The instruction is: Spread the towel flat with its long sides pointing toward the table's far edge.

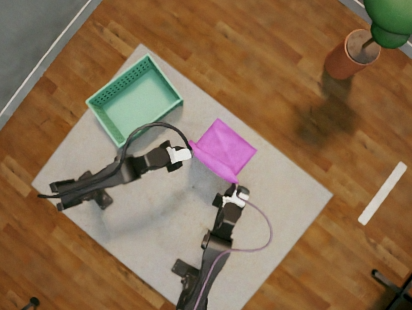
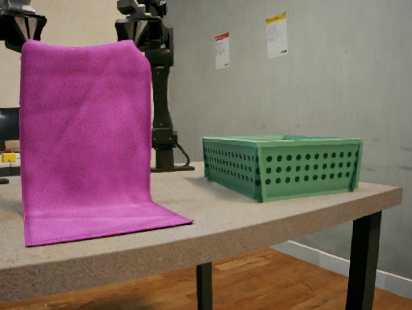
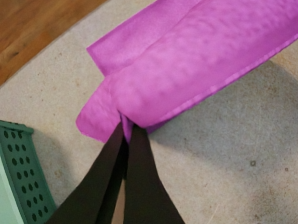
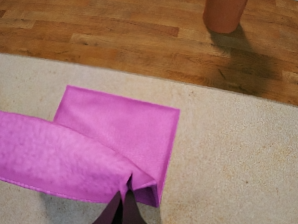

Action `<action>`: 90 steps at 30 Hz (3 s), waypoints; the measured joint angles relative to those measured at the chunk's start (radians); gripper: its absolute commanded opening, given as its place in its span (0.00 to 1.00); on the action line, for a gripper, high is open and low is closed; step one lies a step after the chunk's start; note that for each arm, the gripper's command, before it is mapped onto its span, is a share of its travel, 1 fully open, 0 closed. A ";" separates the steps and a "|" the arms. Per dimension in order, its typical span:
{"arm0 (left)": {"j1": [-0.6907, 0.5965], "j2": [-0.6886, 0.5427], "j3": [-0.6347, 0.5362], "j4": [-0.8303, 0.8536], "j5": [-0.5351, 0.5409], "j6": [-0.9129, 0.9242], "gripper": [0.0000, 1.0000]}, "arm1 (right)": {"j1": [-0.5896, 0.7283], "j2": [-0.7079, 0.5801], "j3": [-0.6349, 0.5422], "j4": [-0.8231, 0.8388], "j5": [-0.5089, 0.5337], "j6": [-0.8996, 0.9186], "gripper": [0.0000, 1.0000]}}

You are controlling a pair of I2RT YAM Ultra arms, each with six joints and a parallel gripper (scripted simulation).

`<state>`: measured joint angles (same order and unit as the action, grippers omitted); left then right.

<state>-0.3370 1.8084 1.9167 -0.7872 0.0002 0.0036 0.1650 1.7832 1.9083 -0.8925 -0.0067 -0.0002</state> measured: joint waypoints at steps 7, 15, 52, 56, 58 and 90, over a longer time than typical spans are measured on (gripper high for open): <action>-0.040 -0.009 -0.027 -0.143 0.000 0.000 0.00 | 0.024 -0.026 -0.078 -0.119 0.000 0.000 0.00; -0.079 -0.084 -0.228 -0.153 0.000 0.000 0.00 | 0.052 -0.158 -0.355 -0.067 0.000 0.000 0.00; -0.355 -0.482 -1.220 0.444 0.001 -0.002 0.00 | 0.251 -0.705 -1.376 0.433 0.000 -0.002 0.00; -0.389 -0.490 -1.291 0.503 0.001 -0.002 0.00 | 0.278 -0.741 -1.455 0.471 0.000 -0.003 0.00; -0.406 -0.493 -1.322 0.527 0.001 -0.002 0.00 | 0.293 -0.760 -1.489 0.484 0.000 -0.003 0.00; -0.497 -0.482 -1.480 0.722 0.000 -0.003 0.00 | 0.375 -0.850 -1.663 0.604 0.000 -0.004 0.00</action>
<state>-0.8345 1.3262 0.4366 -0.0650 -0.0002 0.0010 0.5400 0.9329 0.2451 -0.2886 -0.0067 -0.0040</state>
